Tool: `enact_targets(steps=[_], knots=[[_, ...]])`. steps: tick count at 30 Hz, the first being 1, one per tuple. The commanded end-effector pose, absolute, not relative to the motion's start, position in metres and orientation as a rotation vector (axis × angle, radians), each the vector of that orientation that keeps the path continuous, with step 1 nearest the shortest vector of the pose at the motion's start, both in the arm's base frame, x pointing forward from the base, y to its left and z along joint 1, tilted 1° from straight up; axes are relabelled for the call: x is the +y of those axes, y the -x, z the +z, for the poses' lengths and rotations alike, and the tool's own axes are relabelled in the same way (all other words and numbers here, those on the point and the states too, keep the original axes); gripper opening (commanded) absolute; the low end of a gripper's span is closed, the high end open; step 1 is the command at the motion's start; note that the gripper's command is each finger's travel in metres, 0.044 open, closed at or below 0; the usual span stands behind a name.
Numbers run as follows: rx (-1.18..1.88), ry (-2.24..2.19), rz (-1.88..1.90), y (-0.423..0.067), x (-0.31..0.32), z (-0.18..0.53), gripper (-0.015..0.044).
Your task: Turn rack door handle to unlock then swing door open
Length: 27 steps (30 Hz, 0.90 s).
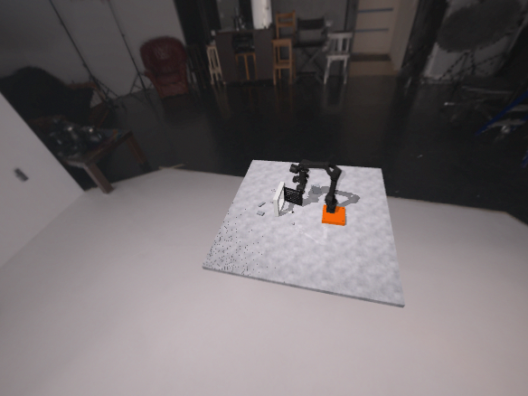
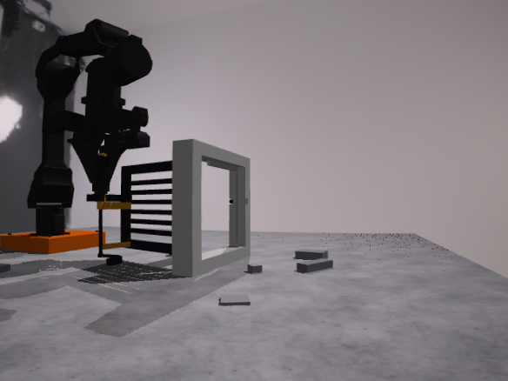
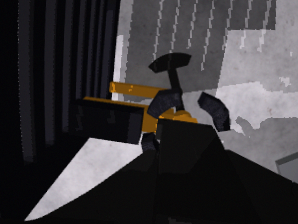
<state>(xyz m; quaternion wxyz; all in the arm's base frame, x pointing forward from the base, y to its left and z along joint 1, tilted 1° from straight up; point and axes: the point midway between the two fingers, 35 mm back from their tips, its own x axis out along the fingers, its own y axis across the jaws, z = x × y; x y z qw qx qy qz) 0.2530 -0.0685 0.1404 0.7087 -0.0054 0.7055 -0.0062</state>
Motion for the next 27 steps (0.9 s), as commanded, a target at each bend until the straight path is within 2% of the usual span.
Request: enact_targets(steps=[1, 26, 27], knots=[[1.565, 0.075, 0.047, -0.256, -0.076, 0.141, 0.0017], [1.561, 0.175, 0.144, -0.261, -0.094, 0.141, 0.0017], [1.561, 0.175, 0.144, -0.261, -0.094, 0.141, 0.0043]])
